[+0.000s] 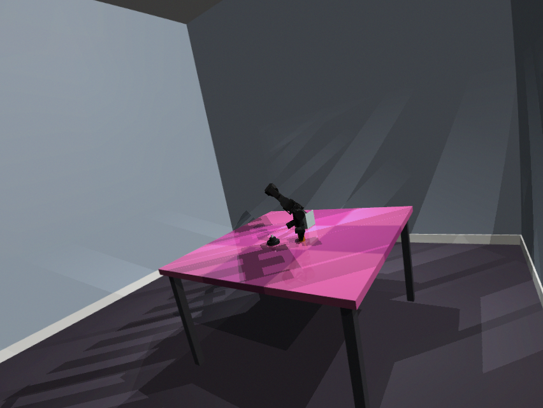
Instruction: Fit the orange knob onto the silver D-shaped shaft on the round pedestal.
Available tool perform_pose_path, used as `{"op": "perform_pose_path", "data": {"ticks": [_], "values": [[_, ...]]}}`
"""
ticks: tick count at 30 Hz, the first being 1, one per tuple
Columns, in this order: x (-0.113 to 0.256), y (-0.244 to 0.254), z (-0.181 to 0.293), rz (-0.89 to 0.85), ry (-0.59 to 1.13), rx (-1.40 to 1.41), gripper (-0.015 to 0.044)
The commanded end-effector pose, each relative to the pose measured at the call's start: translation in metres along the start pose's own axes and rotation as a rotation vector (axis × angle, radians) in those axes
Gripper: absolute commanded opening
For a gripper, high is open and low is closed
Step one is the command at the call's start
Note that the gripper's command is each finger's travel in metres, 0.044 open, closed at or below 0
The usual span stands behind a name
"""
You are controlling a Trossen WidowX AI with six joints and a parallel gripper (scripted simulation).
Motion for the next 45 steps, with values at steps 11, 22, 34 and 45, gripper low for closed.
{"op": "perform_pose_path", "data": {"ticks": [11, 22, 34, 45], "values": [[0.015, 0.004, 0.001, -0.004, -0.002, 0.006, 0.0], [0.049, 0.008, 0.002, -0.005, 0.002, 0.007, 0.0], [0.087, 0.01, 0.003, -0.006, 0.006, 0.011, 0.0], [0.122, 0.01, 0.003, -0.004, 0.003, 0.008, 0.0]]}}
Point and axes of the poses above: the point midway between the two fingers, 35 mm back from their tips, its own x axis back along the fingers, its own y axis across the jaws, z = x × y, the point moved 5 cm from there along x, back along the fingers, and after that the axes turned 15 degrees about -x, right-handed, at the moved point
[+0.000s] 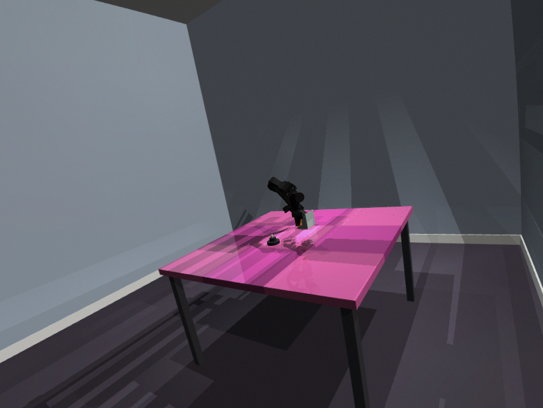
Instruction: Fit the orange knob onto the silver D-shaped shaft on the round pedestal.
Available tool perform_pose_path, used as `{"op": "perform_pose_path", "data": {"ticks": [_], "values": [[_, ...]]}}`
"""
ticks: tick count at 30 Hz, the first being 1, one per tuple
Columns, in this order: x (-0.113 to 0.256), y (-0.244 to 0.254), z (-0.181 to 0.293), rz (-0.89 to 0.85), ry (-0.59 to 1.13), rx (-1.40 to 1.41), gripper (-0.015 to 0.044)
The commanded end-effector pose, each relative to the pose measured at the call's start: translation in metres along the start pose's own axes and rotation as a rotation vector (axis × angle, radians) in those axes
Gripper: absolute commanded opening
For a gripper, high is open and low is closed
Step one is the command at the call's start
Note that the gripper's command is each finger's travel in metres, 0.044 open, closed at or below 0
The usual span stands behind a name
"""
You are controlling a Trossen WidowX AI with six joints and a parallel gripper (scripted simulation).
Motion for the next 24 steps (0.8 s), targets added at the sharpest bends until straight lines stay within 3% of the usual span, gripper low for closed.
{"op": "perform_pose_path", "data": {"ticks": [1, 7, 24], "values": [[0.017, 0.0, 0.001, -0.003, 0.005, -0.006, 0.0], [0.032, 0.0, 0.0, -0.002, 0.003, -0.008, 0.0], [0.023, 0.009, -0.045, -0.009, 0.016, -0.003, 0.0]]}}
Point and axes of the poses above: the point midway between the two fingers, 35 mm back from their tips, its own x axis back along the fingers, its own y axis across the jaws, z = x × y, the point moved 5 cm from there along x, back along the fingers, and after that the axes turned 15 degrees about -x, right-handed, at the moved point
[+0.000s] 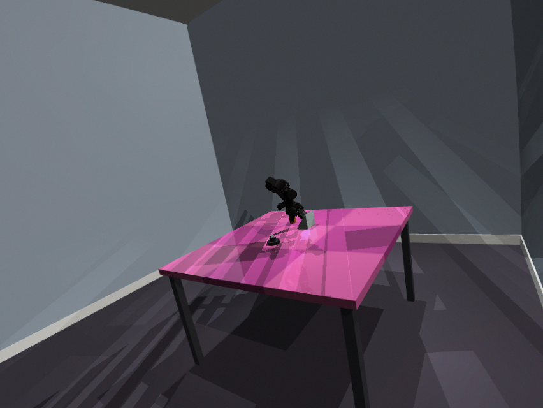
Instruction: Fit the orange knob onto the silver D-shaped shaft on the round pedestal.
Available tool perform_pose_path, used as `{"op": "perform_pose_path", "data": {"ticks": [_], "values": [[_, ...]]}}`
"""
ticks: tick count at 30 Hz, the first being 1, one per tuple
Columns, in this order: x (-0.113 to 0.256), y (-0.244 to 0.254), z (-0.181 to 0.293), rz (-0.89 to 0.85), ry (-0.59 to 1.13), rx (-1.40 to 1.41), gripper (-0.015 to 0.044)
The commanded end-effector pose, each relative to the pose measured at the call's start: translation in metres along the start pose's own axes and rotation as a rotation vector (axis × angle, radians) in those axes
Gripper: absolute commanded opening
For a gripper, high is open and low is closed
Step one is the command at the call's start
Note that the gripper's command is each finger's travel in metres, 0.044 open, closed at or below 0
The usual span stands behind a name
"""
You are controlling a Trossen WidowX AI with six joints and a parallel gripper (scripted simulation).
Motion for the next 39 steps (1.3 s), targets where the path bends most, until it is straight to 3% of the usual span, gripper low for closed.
{"op": "perform_pose_path", "data": {"ticks": [1, 39], "values": [[-0.001, 0.002, -0.015, -0.011, 0.0, 0.003, 0.0], [-0.033, -0.002, -0.133, -0.009, -0.013, 0.0, 0.0]]}}
Point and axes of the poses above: the point midway between the two fingers, 35 mm back from their tips, its own x axis back along the fingers, its own y axis across the jaws, z = x × y, the point moved 5 cm from there along x, back along the fingers, and after that the axes turned 15 degrees about -x, right-handed, at the moved point
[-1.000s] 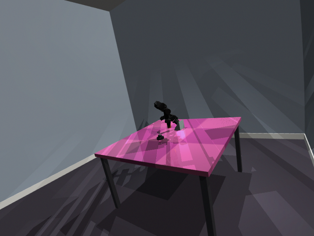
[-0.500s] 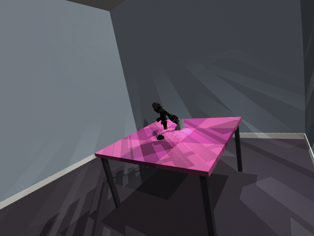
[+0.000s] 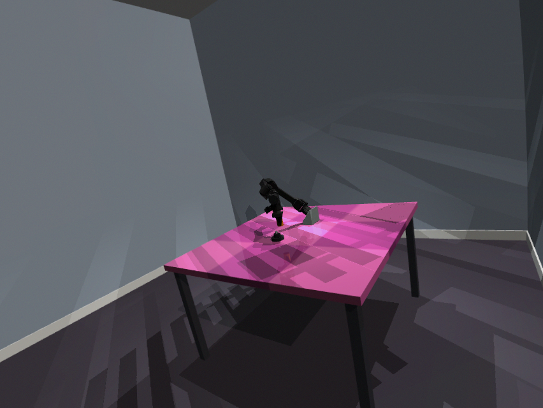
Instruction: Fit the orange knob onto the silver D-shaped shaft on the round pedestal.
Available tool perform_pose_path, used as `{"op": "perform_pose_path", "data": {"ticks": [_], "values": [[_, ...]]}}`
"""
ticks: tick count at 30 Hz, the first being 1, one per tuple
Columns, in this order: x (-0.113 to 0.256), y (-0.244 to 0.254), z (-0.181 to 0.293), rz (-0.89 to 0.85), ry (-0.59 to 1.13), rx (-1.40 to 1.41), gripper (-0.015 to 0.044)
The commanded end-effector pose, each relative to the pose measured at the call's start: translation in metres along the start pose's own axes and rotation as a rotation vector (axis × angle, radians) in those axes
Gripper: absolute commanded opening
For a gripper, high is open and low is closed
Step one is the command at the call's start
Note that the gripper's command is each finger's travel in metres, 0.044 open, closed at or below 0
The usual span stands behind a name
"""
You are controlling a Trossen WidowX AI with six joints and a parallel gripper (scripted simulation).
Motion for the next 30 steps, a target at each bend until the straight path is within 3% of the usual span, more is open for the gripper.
{"op": "perform_pose_path", "data": {"ticks": [1, 10, 30], "values": [[-0.003, -0.003, -0.015, -0.005, -0.01, 0.0, 0.0], [-0.011, -0.01, -0.04, 0.001, -0.021, -0.002, 0.0], [-0.033, -0.01, -0.042, 0.002, -0.022, -0.01, 0.0]]}}
Point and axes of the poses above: the point midway between the two fingers, 35 mm back from their tips, its own x axis back along the fingers, its own y axis across the jaws, z = x × y, the point moved 5 cm from there along x, back along the fingers, and after that the axes turned 15 degrees about -x, right-handed, at the moved point
